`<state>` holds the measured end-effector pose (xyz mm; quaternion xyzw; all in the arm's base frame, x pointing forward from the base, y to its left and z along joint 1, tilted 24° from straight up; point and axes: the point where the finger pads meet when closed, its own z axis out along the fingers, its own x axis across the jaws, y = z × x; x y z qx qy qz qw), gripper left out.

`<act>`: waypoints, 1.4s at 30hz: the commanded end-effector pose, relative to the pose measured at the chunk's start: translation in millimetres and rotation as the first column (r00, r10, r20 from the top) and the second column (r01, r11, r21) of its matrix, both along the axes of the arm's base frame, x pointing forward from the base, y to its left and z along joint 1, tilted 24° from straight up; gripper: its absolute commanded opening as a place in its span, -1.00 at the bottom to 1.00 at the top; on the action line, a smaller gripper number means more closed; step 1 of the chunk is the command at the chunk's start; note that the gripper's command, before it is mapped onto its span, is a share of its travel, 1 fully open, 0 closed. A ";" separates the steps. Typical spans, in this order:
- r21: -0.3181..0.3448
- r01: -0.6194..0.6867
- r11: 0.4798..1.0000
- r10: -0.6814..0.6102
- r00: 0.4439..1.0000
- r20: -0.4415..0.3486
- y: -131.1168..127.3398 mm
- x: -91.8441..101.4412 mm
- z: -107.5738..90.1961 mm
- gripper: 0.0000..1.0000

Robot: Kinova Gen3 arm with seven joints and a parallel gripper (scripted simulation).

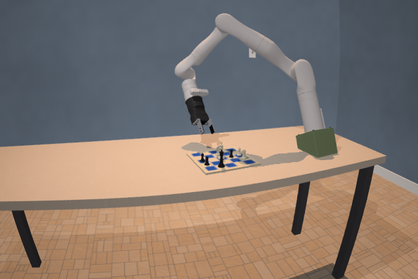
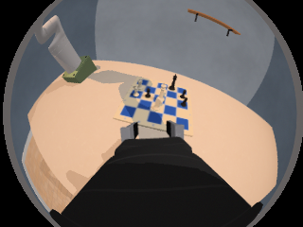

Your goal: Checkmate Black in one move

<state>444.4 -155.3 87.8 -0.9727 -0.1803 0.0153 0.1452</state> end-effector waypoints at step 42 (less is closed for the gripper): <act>0.022 0.165 0.986 -0.164 0.986 -0.035 -27.4 -1.0 -14.6 1.00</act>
